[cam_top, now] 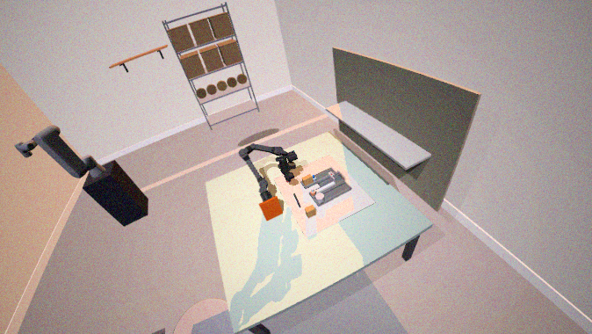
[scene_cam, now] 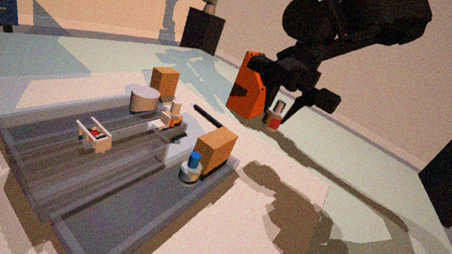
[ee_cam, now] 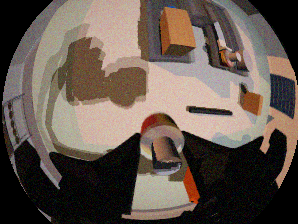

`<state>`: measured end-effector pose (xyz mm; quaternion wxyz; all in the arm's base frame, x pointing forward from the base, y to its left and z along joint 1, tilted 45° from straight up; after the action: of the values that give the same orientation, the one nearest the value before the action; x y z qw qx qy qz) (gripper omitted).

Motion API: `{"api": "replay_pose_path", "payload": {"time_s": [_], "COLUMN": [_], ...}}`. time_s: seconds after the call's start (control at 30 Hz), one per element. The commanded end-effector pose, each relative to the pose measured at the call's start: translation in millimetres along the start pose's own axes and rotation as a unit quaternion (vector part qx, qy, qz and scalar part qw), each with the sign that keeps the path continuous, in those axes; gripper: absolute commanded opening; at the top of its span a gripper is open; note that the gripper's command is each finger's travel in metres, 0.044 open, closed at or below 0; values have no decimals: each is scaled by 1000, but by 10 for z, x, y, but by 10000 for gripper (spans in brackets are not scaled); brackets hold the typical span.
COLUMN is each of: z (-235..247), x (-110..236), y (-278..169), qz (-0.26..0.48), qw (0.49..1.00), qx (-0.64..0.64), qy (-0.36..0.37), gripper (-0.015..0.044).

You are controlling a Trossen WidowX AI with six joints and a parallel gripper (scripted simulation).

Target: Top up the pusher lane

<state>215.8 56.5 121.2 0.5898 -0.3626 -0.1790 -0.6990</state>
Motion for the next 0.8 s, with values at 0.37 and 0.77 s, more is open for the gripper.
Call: {"api": "replay_pose_path", "payload": {"time_s": [0.37,0.77], "z": [-125,-476], "x": [207,86], "y": [171,562], "qz": [-1,-2], "qw": [1000,1000], "qx": [4,9], "qy": [6,4], "gripper": [0,0]}}
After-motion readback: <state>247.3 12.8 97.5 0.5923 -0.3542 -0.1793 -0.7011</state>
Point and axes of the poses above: the point midway between the two fingers, 35 mm back from their tips, its own x axis back along the fingers, its own z axis across the jaws, y = z × x, the point moved 3 cm from there along x, back along the fingers, and after that the axes turned 13 degrees about -x, right-handed, at the moved point
